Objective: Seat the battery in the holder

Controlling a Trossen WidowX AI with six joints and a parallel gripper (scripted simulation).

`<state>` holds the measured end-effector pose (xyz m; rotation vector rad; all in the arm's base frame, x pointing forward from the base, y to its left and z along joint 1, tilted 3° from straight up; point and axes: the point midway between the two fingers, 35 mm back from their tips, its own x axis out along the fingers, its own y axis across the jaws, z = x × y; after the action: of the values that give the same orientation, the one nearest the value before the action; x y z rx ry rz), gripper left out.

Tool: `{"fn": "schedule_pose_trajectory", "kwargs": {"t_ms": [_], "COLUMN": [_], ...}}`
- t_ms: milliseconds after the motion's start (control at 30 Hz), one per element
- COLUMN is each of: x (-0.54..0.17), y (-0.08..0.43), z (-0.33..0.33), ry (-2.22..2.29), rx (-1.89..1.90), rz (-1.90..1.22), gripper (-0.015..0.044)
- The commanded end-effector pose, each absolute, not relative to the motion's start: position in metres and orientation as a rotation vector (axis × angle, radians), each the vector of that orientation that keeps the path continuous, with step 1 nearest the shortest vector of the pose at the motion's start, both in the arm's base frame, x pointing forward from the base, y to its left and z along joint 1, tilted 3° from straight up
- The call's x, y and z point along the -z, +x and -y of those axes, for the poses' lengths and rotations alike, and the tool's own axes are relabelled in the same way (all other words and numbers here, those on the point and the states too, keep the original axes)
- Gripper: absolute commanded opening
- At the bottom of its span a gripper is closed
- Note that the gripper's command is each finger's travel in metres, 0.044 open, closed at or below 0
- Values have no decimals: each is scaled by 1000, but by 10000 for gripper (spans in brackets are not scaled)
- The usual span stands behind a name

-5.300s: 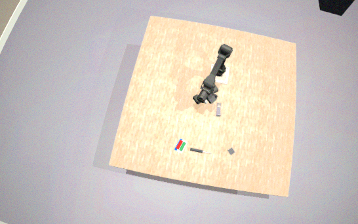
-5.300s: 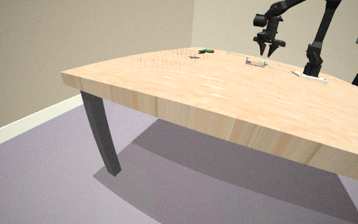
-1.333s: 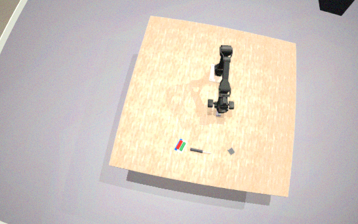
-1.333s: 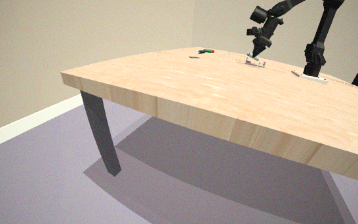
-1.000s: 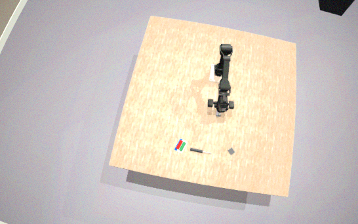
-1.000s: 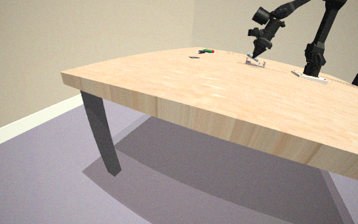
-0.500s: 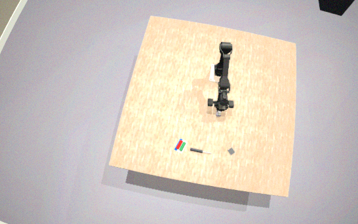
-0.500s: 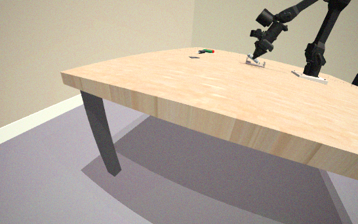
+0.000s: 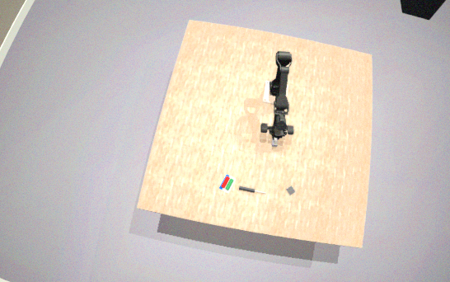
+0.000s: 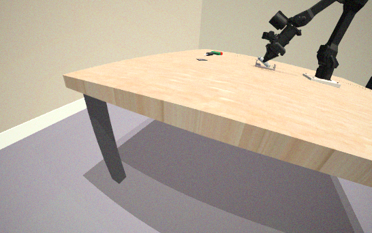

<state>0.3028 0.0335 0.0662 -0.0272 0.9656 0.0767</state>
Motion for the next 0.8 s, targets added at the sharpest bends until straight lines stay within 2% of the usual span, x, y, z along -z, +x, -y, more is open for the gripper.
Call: {"fn": "schedule_pose_trajectory", "kwargs": {"t_ms": [0, 767], "x": [-66, -62], "y": [299, 281], "z": [-33, -31], "ry": [-31, -30], "rx": [-78, -81], "rz": [-957, -966], "gripper": [70, 70]}}
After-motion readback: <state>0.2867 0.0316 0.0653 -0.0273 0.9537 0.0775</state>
